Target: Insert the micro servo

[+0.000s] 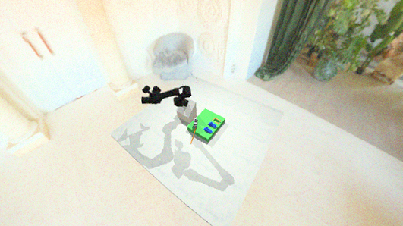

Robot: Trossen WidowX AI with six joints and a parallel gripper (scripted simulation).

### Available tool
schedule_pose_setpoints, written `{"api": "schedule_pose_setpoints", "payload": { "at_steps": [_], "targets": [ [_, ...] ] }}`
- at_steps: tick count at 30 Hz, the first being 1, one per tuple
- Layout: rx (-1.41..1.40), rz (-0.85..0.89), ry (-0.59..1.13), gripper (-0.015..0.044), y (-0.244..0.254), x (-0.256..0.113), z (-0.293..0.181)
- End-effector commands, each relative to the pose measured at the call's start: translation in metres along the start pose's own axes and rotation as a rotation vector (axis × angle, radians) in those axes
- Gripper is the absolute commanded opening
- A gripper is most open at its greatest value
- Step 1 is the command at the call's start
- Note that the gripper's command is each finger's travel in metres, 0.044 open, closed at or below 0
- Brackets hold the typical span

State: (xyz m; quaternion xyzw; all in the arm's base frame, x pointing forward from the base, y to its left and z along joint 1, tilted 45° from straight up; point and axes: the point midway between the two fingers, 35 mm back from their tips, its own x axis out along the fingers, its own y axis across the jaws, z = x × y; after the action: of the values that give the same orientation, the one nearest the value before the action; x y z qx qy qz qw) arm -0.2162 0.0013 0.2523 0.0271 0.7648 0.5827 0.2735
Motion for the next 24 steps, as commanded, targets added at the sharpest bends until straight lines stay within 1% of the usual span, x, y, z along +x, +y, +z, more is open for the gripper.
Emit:
{"api": "schedule_pose_setpoints", "payload": {
  "at_steps": [1, 12, 24],
  "targets": [
    [-0.09, -0.034, 0.066, 0.044, -0.01, -0.004, -0.017],
    [-0.381, -0.105, 0.274, 0.044, -0.047, -0.027, -0.067],
    [-0.701, -0.133, 0.508, 0.044, -0.092, -0.069, -0.106]
  ]
}}
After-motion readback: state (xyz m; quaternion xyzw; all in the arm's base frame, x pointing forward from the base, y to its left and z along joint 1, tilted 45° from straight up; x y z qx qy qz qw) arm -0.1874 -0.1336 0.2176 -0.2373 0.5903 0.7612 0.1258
